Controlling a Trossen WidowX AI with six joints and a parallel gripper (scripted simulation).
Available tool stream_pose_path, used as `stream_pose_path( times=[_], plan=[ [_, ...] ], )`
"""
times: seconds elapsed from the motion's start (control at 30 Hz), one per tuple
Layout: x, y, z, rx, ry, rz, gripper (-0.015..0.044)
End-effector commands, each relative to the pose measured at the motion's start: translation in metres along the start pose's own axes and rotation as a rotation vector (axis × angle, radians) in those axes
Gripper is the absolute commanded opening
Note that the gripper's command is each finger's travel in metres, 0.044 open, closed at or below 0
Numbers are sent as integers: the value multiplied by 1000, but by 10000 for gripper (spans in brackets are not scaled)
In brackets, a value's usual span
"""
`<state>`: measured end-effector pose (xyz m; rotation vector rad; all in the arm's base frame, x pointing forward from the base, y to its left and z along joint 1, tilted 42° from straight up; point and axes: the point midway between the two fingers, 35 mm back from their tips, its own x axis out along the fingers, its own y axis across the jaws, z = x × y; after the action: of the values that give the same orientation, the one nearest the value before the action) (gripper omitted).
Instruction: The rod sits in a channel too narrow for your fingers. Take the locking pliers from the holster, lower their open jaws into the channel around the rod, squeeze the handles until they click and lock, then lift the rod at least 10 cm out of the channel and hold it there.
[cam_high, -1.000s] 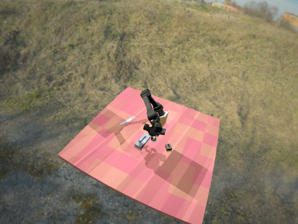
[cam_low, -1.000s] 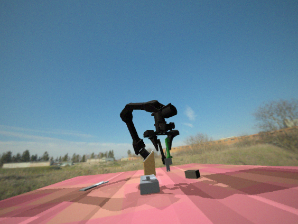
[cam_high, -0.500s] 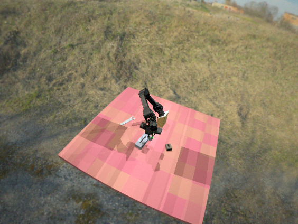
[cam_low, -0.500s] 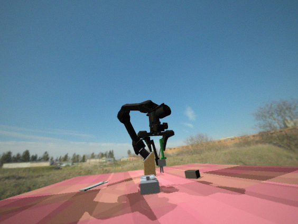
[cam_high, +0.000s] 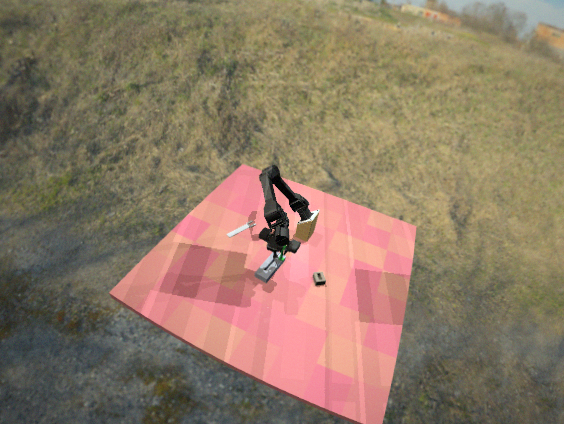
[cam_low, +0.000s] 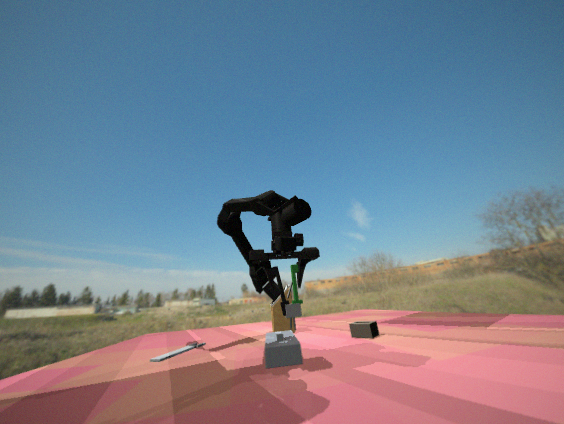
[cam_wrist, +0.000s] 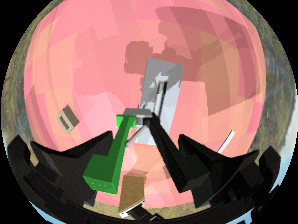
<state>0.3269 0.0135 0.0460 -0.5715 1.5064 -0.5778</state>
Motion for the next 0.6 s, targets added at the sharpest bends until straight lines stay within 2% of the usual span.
stream_pose_path(
  times=[0.0, 0.57],
  plan=[
    [-3, -10, -1, 29, -8, -2, 322],
    [1, -32, -3, 91, -7, -11, 322]
  ],
)
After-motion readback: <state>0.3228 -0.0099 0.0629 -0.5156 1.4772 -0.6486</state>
